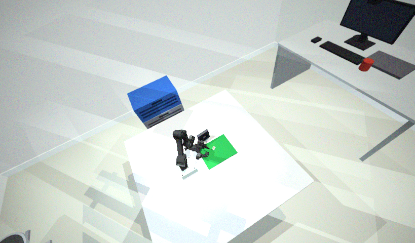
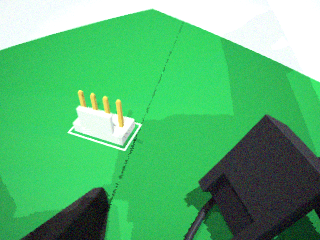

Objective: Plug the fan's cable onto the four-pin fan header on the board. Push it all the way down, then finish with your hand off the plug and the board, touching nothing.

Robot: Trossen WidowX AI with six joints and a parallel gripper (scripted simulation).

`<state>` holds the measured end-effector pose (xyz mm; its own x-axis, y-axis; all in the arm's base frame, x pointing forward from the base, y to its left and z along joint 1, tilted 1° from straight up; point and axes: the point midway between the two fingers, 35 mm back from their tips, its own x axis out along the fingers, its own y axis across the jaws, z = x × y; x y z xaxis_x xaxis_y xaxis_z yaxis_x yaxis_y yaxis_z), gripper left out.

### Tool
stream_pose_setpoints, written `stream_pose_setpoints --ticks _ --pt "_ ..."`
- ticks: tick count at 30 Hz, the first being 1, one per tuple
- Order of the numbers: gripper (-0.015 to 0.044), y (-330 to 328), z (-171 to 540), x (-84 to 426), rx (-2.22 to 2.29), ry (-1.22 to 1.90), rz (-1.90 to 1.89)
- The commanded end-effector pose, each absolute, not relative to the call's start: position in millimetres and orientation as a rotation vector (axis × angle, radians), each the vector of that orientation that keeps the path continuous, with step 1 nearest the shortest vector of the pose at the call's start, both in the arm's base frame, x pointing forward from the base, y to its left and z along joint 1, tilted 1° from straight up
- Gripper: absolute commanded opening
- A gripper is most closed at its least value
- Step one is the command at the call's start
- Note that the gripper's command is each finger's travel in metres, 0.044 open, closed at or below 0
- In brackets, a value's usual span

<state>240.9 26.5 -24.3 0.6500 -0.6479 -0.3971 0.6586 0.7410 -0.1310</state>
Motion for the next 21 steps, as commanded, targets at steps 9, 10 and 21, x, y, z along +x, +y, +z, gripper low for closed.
stream_pose_setpoints --ticks 9,10,21 --pt "0.044 24 -34 258 0.09 0.689 -0.774" --pt "0.044 24 -34 259 0.093 0.705 -0.775" --pt "0.044 20 -28 266 0.138 0.882 -0.772"
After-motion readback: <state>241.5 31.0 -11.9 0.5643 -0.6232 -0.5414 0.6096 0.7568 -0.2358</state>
